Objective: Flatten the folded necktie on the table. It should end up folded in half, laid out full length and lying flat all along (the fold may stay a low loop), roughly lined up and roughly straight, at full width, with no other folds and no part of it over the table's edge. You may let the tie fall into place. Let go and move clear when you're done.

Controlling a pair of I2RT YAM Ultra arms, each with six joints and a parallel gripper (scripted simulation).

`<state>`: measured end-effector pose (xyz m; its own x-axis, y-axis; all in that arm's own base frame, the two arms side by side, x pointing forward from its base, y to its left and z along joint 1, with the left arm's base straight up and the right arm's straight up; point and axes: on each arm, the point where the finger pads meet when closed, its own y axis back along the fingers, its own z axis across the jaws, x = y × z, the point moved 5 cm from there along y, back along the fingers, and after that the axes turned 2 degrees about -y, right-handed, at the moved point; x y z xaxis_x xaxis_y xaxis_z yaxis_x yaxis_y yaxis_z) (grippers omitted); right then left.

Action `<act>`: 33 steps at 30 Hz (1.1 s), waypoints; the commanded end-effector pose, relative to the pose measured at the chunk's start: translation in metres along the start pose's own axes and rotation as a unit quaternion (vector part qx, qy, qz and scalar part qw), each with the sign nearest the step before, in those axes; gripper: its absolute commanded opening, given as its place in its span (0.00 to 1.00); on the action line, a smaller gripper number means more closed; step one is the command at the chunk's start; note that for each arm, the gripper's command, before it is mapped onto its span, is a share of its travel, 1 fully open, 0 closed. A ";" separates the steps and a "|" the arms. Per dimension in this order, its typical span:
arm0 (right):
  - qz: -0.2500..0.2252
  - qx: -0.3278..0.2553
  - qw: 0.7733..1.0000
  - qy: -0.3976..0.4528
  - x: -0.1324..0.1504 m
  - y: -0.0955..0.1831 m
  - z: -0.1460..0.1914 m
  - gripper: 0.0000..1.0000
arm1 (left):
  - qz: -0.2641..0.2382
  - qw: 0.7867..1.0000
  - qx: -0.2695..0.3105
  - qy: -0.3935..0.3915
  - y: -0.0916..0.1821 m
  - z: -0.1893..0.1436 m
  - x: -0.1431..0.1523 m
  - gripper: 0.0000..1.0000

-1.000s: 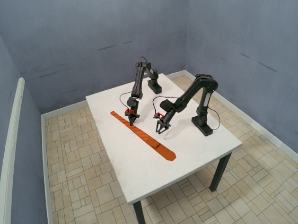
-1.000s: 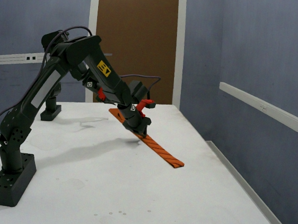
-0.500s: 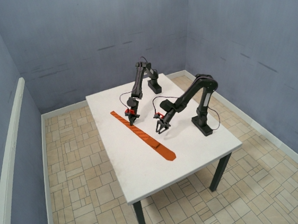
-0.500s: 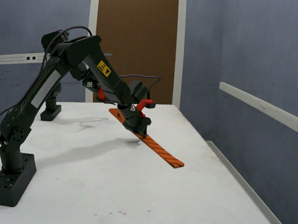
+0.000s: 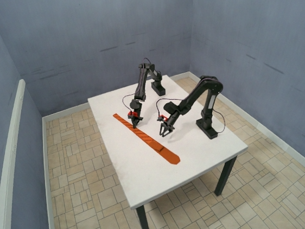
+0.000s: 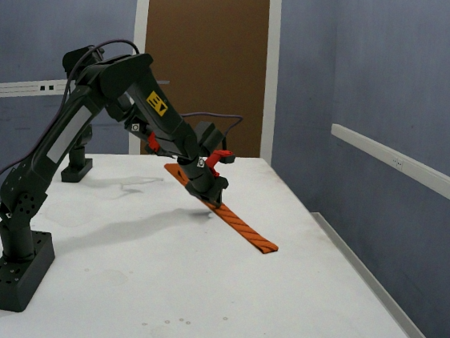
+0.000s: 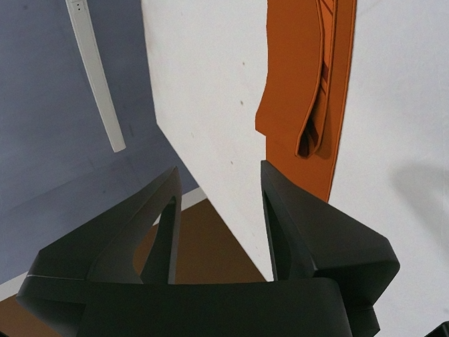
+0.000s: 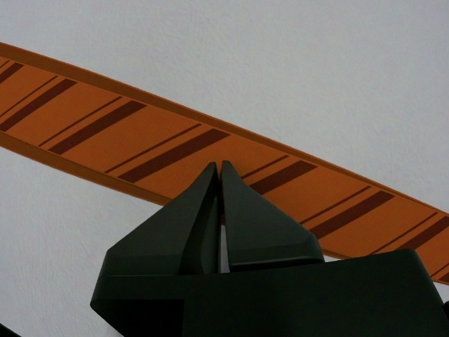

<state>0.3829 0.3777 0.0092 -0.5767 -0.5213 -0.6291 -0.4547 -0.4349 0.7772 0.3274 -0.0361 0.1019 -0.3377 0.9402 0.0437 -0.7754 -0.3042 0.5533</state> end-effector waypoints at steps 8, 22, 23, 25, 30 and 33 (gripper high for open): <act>-0.009 -0.004 1.000 -0.002 -0.001 0.001 0.001 0.04 | -0.002 1.000 -0.014 0.007 0.002 0.009 -0.002 0.43; -0.009 -0.004 1.000 -0.002 -0.001 0.001 0.001 0.04 | -0.002 1.000 -0.014 0.007 0.003 0.004 0.001 0.43; -0.009 -0.004 1.000 -0.002 -0.001 0.001 0.001 0.04 | -0.002 1.000 -0.014 0.007 0.003 0.004 0.001 0.43; -0.009 -0.004 1.000 -0.002 -0.001 0.001 0.001 0.04 | -0.002 1.000 -0.014 0.007 0.003 0.004 0.001 0.43; -0.009 -0.004 1.000 -0.002 -0.001 0.001 0.001 0.04 | -0.002 1.000 -0.014 0.007 0.003 0.004 0.001 0.43; -0.009 -0.004 1.000 -0.002 -0.001 0.001 0.001 0.04 | -0.002 1.000 -0.014 0.007 0.003 0.004 0.001 0.43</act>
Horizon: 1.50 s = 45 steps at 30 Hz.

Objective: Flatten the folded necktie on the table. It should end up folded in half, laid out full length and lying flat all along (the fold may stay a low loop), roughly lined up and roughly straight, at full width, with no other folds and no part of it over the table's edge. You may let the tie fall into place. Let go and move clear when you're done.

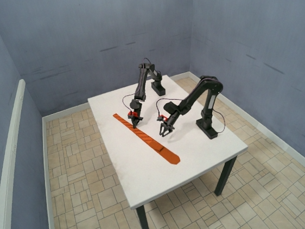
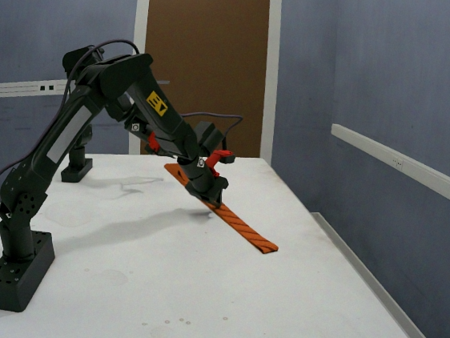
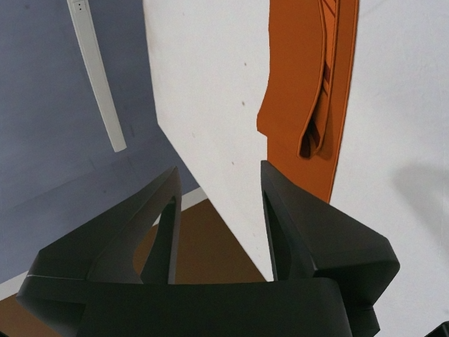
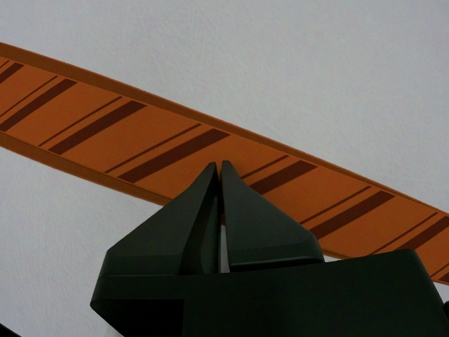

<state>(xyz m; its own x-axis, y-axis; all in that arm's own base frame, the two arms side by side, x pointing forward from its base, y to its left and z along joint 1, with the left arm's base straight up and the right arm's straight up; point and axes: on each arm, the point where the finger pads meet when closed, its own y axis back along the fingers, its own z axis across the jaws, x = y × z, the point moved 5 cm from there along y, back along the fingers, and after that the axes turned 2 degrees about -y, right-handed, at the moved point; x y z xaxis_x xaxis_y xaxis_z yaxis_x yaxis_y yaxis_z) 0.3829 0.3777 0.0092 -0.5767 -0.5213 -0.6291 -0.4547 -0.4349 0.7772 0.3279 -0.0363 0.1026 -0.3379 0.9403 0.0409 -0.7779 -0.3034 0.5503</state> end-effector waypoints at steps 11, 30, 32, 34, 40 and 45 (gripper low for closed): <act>-0.009 -0.004 1.000 -0.002 -0.001 0.001 0.001 0.04 | -0.001 1.000 -0.012 0.006 0.000 -0.001 0.001 0.43; -0.009 -0.004 1.000 -0.002 -0.001 0.001 0.001 0.04 | -0.001 1.000 -0.012 0.006 -0.012 -0.019 0.000 0.43; -0.009 -0.004 1.000 -0.002 -0.001 0.001 0.001 0.04 | -0.001 1.000 -0.012 0.006 -0.014 -0.022 0.000 0.43; -0.009 -0.004 1.000 -0.002 -0.001 0.001 0.001 0.04 | -0.001 1.000 -0.012 0.006 -0.015 -0.024 -0.001 0.43; -0.009 -0.004 1.000 -0.002 -0.001 0.001 0.001 0.04 | -0.001 1.000 -0.012 0.006 -0.019 -0.030 -0.001 0.43; -0.009 -0.004 1.000 -0.002 -0.001 0.001 0.001 0.04 | -0.001 1.000 -0.012 0.006 -0.021 -0.032 -0.001 0.43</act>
<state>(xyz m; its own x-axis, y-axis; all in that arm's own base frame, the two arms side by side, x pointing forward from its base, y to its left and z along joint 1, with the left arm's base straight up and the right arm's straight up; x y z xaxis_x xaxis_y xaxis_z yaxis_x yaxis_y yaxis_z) 0.3829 0.3777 0.0092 -0.5766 -0.5213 -0.6291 -0.4547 -0.4349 0.7772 0.3265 -0.0358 0.0638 -0.3378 0.9403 0.0417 -0.7772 -0.3036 0.5512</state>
